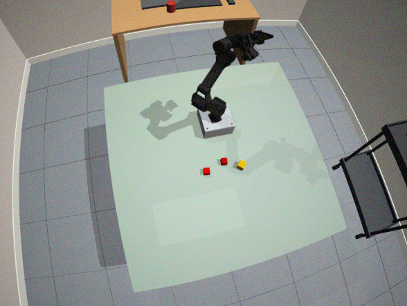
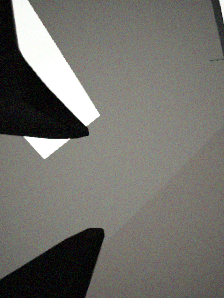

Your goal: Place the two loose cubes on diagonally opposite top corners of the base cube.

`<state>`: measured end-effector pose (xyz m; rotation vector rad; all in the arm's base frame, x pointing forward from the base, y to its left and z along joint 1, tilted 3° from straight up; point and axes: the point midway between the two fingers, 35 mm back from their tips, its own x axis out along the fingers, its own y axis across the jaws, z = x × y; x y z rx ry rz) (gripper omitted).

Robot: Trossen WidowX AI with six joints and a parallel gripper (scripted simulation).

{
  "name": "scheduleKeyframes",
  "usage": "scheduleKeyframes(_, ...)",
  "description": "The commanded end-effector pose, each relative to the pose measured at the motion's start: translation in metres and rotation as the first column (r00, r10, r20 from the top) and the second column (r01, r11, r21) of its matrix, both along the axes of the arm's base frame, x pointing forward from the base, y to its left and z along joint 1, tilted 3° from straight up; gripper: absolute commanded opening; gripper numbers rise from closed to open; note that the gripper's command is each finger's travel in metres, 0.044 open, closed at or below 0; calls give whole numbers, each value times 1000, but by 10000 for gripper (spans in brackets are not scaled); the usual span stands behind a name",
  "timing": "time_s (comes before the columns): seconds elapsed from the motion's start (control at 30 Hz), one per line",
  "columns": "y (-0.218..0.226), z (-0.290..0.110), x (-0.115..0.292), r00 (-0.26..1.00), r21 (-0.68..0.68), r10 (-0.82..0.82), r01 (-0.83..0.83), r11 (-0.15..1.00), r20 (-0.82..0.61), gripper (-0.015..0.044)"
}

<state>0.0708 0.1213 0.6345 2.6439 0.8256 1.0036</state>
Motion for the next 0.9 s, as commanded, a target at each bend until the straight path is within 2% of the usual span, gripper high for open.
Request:
scheduleKeyframes(0.0,21,-5,-7,979,-143,-126,150,978,163,265)
scheduleKeyframes(0.2,52,-18,-8,888,-306,-243,374,875,391,265)
scheduleKeyframes(0.43,89,-40,2,727,-427,-266,614,664,633,265)
scheduleKeyframes(0.67,123,-69,24,556,-463,-168,796,390,814,265)
scheduleKeyframes(0.87,145,-99,52,436,-431,-5,891,144,900,265)
